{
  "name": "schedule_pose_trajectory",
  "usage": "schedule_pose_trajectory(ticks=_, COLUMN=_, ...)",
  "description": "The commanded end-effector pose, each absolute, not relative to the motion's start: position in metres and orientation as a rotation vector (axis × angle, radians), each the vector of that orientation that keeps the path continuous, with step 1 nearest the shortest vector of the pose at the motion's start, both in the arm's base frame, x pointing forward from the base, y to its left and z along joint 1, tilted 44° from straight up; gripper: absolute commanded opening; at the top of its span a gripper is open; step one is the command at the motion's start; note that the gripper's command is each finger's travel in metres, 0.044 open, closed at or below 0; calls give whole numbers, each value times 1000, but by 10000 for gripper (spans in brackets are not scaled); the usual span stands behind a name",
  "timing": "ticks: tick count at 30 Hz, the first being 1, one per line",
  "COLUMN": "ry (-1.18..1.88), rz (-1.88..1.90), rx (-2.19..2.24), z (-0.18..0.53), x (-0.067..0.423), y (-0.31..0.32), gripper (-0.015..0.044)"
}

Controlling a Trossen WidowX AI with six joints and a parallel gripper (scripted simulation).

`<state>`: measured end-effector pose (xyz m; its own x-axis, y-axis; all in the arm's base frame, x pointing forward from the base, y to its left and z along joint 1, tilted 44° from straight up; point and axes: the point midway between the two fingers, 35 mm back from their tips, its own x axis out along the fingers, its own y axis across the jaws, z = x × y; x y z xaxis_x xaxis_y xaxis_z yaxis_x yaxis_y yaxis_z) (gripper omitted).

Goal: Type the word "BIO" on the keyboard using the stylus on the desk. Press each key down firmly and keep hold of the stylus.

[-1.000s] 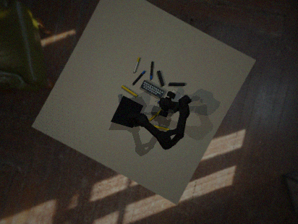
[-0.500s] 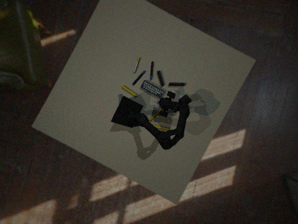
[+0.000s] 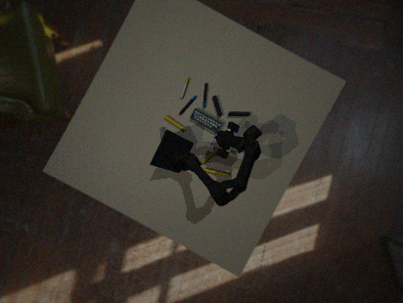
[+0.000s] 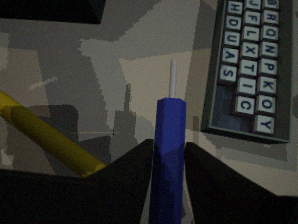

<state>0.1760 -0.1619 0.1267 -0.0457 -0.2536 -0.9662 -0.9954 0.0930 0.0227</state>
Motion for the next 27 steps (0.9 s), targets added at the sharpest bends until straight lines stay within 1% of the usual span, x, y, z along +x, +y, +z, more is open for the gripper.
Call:
schedule_pose_trajectory(ticks=1, ry=1475, rz=991, rx=-1254, z=125, x=180, y=-160, gripper=0)
schedule_pose_trajectory(ticks=27, ry=1624, rz=466, rx=-542, z=113, x=219, y=-133, gripper=0)
